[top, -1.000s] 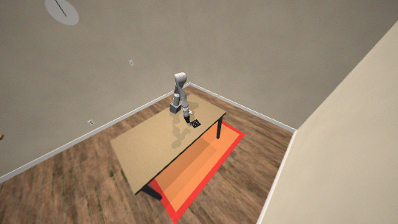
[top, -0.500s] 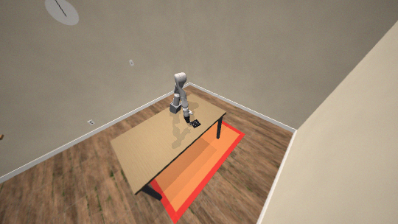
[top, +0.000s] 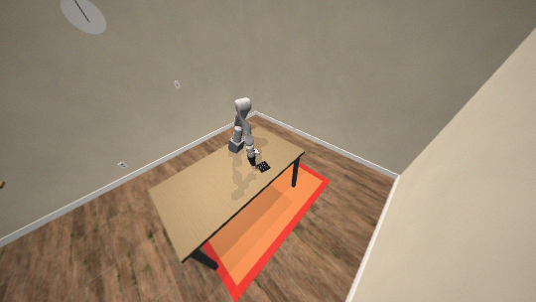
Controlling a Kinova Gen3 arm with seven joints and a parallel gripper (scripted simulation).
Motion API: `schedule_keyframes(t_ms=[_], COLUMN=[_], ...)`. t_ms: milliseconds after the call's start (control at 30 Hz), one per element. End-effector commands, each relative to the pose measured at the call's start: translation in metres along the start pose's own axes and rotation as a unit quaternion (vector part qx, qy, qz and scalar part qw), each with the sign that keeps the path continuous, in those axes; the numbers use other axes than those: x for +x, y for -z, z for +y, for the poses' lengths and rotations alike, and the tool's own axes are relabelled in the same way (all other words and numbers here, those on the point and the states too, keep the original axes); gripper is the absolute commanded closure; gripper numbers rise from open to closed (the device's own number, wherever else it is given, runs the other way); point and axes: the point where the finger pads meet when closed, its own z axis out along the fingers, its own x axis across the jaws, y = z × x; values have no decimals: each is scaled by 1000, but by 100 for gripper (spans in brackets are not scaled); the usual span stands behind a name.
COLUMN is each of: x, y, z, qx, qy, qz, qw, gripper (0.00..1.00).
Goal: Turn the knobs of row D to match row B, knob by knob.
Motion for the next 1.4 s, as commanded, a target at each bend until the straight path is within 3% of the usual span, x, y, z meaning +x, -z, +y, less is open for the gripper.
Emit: schedule_keyframes(t_ms=[0,1367], x=[2,2], y=[0,-1], z=[1,-2], qx=[2,1], qy=[4,-23], qz=[-4,-7], qw=[1000,1000], gripper=[0,0])
